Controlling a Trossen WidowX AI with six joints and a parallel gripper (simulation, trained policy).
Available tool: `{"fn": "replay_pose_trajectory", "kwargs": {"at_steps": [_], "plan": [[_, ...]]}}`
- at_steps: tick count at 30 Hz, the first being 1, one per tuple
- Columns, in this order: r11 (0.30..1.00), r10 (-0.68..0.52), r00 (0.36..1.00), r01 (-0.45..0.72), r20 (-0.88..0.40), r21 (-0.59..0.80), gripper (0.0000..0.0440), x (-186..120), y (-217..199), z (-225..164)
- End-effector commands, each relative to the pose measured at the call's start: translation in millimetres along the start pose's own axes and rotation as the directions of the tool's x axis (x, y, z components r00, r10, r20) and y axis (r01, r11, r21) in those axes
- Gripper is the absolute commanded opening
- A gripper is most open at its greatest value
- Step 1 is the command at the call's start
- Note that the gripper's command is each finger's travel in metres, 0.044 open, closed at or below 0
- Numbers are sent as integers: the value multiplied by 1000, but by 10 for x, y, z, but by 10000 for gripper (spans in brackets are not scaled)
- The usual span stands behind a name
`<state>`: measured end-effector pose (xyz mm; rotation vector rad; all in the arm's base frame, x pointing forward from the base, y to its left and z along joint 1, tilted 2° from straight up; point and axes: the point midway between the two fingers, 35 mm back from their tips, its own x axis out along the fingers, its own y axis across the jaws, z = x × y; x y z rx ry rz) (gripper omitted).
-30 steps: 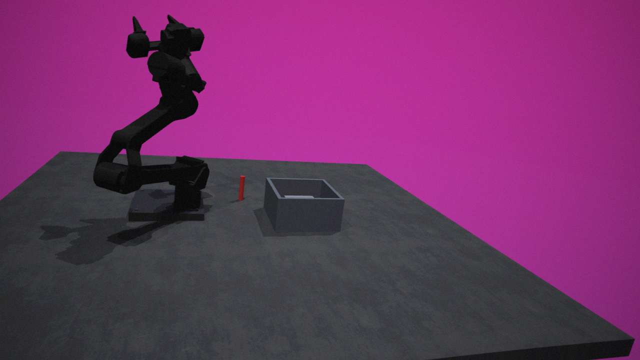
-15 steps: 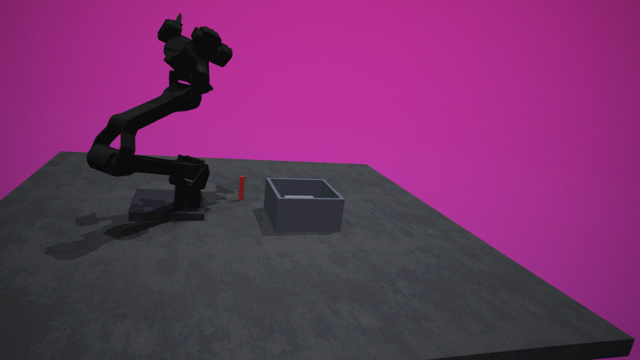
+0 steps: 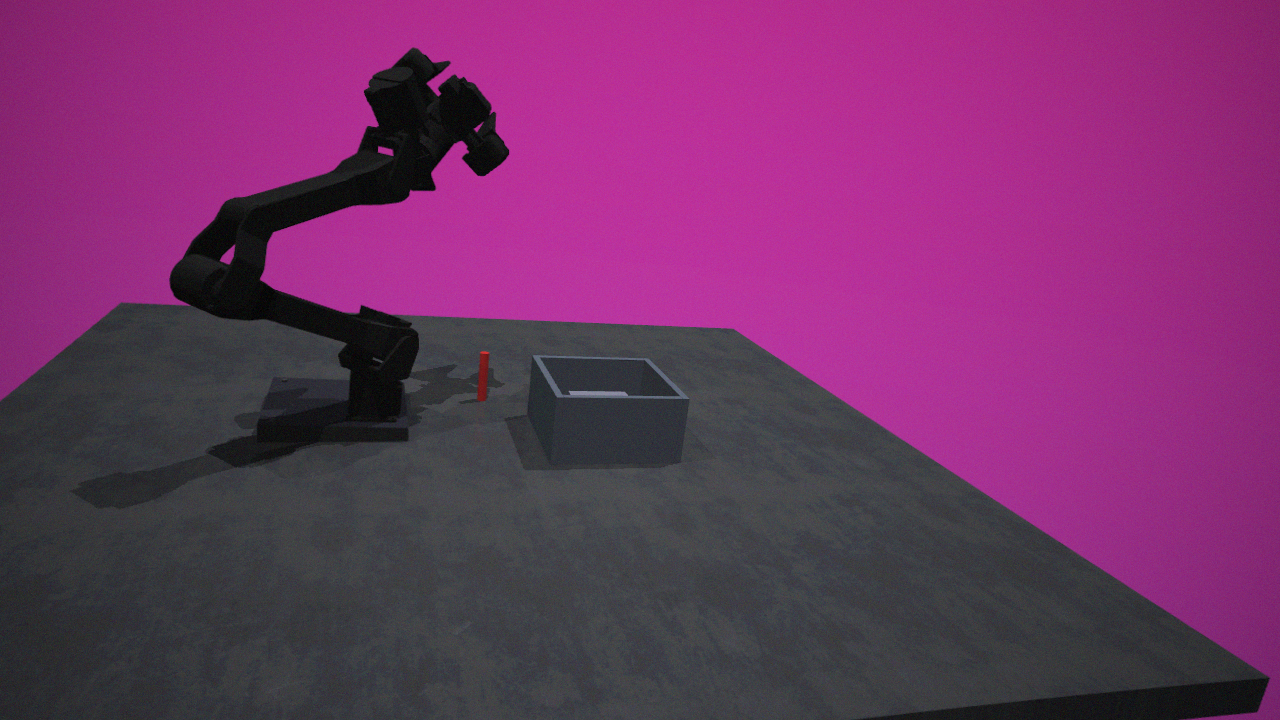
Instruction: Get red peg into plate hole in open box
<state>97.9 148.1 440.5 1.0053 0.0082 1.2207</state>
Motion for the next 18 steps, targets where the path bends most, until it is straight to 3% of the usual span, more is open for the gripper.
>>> {"fn": "replay_pose_trajectory", "kwargs": {"at_steps": [1,9,18], "plan": [[994,-107,994,106,5,30,440,47,-223,10],[925,-371,929,371,-11,86,440,38,-792,-22],[763,-629,774,633,-73,129,440,-127,-1368,-128]]}}
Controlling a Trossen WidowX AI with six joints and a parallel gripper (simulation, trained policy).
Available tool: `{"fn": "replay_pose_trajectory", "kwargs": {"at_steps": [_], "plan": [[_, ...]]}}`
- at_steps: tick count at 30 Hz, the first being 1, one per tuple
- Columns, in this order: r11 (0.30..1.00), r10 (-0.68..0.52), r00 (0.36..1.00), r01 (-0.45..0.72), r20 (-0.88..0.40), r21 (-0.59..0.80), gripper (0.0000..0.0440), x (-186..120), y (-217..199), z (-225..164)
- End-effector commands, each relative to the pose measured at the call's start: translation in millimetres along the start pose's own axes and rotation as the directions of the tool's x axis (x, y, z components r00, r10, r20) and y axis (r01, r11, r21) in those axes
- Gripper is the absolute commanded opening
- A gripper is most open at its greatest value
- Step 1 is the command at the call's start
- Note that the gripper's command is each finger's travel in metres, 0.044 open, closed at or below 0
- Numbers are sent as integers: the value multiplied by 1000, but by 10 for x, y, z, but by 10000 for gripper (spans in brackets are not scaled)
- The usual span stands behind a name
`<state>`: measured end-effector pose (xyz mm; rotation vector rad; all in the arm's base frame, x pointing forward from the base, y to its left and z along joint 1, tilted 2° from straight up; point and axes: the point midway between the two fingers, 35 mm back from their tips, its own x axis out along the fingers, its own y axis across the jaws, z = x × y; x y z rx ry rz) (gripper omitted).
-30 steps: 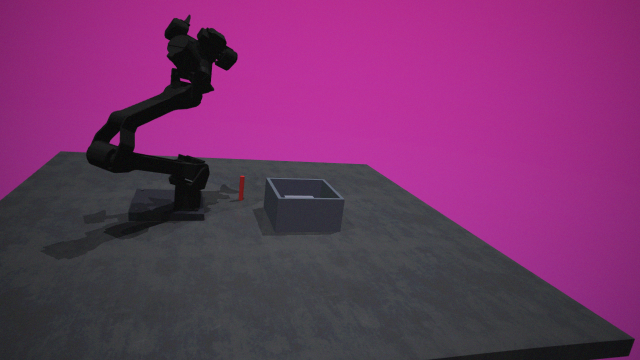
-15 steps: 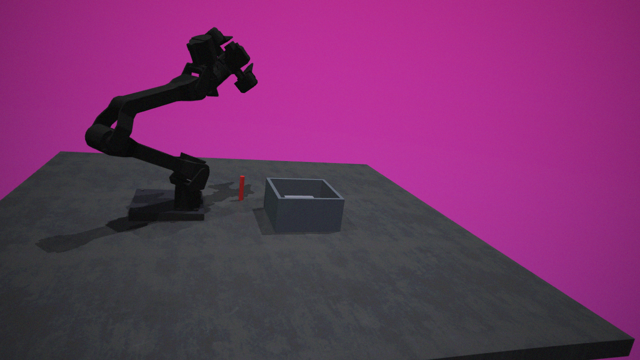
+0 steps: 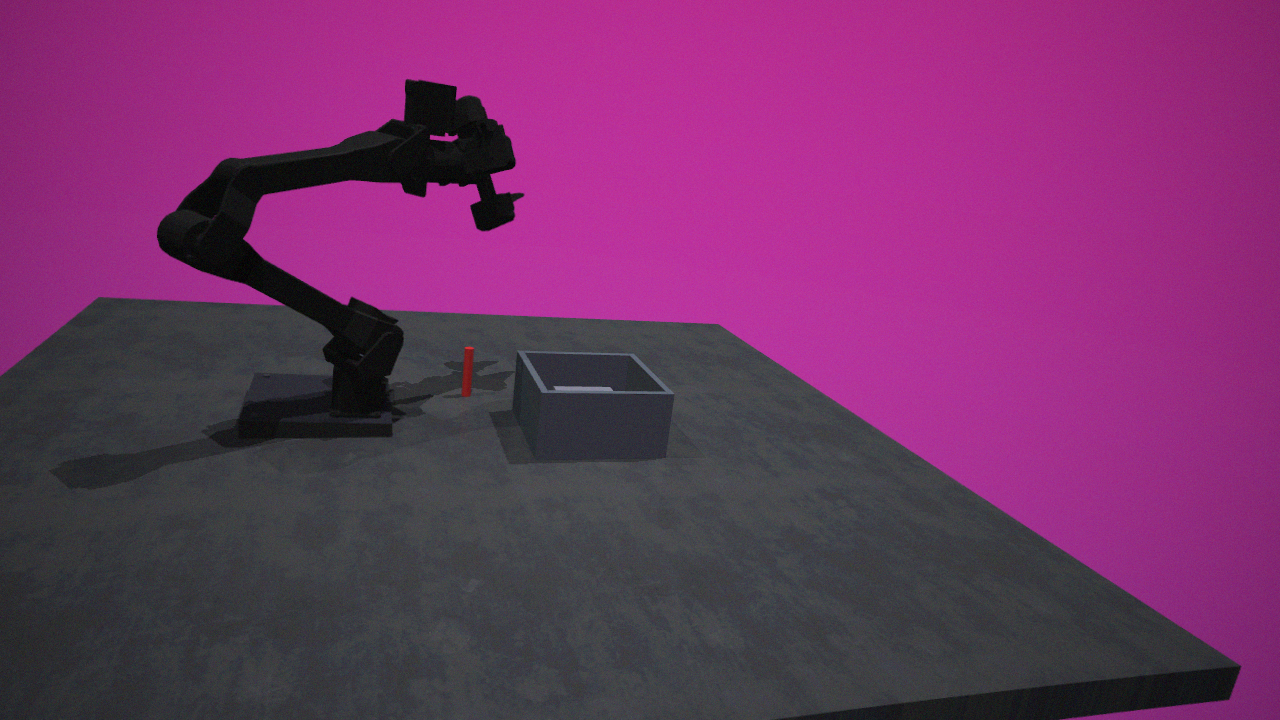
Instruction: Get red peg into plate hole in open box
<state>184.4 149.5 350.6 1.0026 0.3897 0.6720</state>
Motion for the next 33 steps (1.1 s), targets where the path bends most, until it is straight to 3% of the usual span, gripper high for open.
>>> {"fn": "replay_pose_trajectory", "kwargs": {"at_steps": [1,8,16,24,33], "plan": [[994,-107,994,107,-13,24,440,53,-194,-13],[940,-330,941,335,-78,58,440,79,-617,-116],[819,-548,816,568,-184,80,440,7,-1038,-304],[646,-711,635,759,-303,75,440,-126,-1396,-552],[401,-829,378,915,-413,34,440,-281,-1745,-853]]}}
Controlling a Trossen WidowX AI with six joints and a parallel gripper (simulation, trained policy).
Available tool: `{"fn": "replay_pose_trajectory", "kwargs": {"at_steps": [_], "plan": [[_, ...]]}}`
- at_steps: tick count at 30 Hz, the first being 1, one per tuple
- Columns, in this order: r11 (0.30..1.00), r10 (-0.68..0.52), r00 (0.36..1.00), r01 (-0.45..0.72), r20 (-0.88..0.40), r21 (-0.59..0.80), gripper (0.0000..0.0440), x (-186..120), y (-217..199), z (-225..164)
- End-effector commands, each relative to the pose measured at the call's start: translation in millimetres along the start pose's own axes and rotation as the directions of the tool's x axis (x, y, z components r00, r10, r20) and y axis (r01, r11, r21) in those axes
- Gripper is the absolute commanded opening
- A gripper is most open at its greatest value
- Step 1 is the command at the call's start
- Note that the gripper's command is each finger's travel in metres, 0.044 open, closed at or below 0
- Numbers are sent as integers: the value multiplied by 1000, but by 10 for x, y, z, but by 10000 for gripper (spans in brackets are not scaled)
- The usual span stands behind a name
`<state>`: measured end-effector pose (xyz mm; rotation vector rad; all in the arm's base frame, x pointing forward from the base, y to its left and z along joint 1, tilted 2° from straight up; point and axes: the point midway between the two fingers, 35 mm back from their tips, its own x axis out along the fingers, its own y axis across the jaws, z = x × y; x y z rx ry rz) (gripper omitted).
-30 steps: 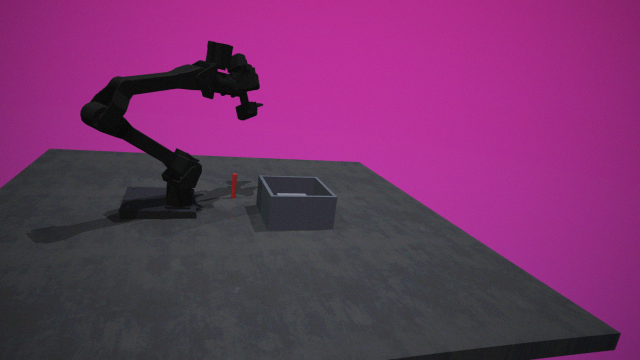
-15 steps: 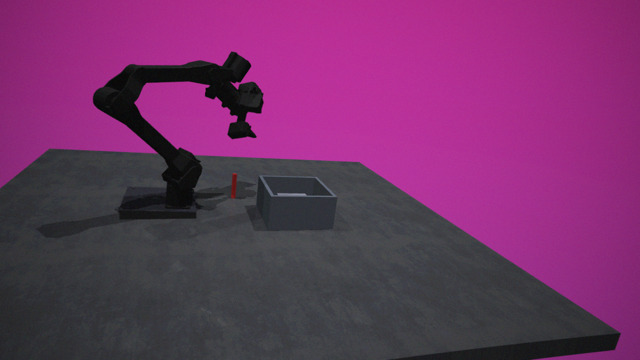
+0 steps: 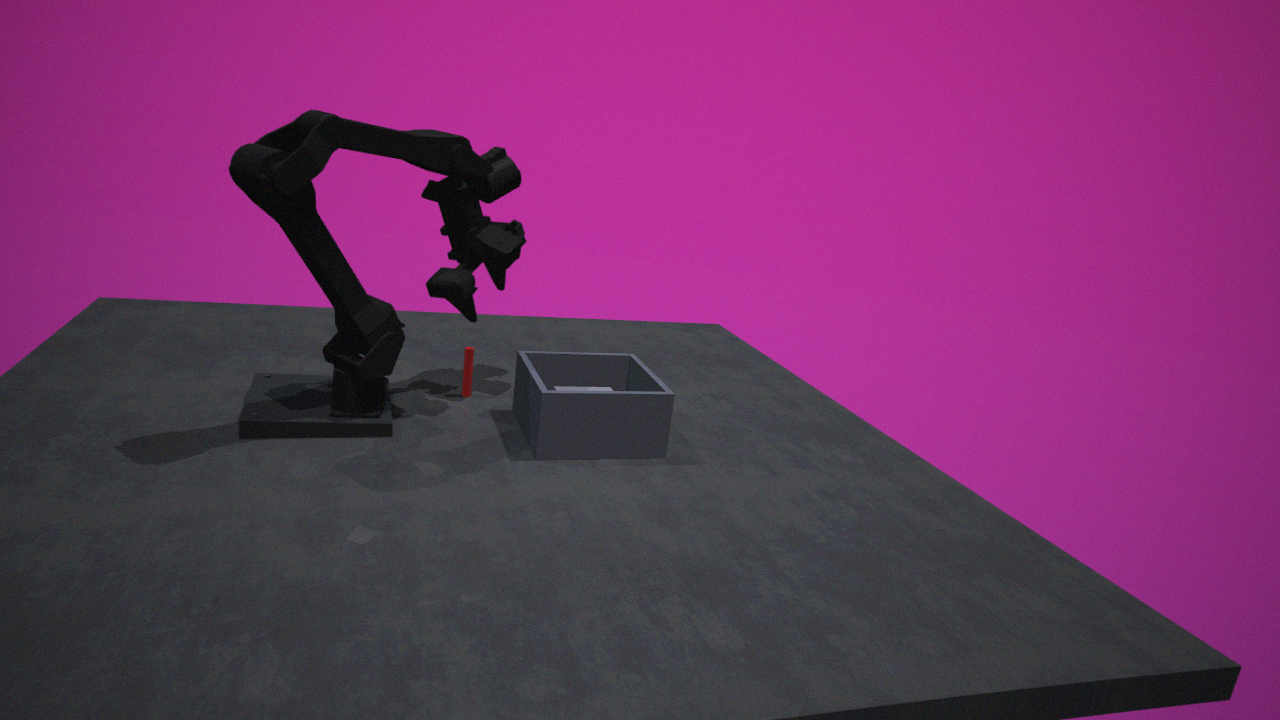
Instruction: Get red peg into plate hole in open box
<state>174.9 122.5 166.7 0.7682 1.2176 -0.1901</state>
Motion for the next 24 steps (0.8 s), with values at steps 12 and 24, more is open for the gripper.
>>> {"fn": "replay_pose_trajectory", "kwargs": {"at_steps": [12,24], "plan": [[952,-300,951,303,-72,50,440,460,-260,-164],[928,-367,929,369,-56,38,440,913,-408,-221]]}}
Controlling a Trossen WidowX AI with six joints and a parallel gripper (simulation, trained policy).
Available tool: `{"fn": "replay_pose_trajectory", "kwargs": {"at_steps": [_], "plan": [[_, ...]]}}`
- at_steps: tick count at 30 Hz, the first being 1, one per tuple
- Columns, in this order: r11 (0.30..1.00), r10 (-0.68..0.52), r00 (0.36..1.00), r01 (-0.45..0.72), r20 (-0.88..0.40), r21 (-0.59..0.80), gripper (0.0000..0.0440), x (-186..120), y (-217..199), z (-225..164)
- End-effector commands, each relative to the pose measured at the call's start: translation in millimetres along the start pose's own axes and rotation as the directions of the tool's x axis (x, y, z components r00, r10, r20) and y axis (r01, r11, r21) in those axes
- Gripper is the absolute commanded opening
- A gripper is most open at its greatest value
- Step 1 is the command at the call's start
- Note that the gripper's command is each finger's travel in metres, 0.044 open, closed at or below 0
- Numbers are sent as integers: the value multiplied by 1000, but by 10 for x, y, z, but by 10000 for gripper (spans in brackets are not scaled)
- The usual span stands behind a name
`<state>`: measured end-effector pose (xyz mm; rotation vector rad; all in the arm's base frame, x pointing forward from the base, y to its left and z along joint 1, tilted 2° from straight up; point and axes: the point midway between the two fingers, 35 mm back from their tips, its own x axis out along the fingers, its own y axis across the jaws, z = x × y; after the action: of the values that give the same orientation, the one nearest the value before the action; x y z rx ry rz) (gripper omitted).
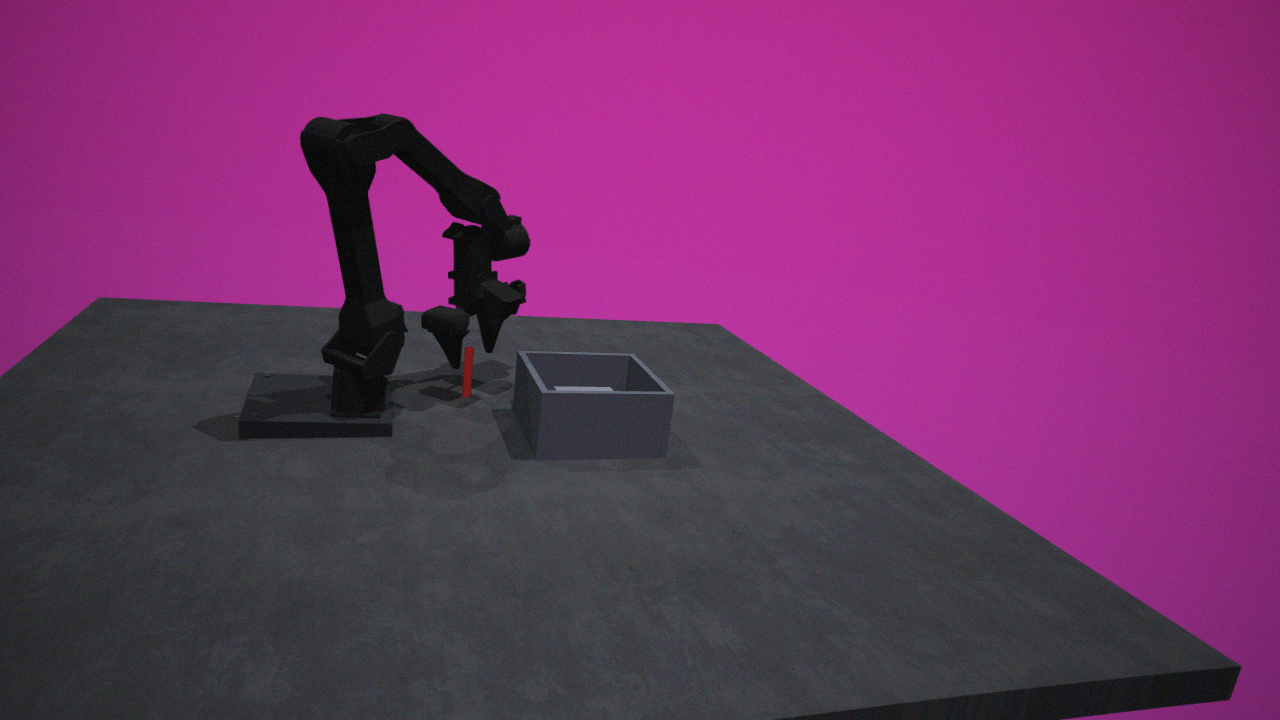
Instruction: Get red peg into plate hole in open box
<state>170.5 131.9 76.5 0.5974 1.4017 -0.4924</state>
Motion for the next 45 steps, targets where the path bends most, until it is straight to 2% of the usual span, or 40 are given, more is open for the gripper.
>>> {"fn": "replay_pose_trajectory", "kwargs": {"at_steps": [1,3,5,19,21,35,45], "plan": [[1000,-26,1000,26,12,1,440,155,-30,3],[999,-33,999,33,17,-3,437,224,-35,9],[999,-43,999,43,18,-7,410,288,-47,10],[989,-150,989,150,11,0,43,507,-151,25],[986,-164,986,164,12,-1,3,516,-154,29],[996,-88,983,89,162,2,0,-97,30,418],[995,-66,966,43,251,93,0,-518,70,786]]}}
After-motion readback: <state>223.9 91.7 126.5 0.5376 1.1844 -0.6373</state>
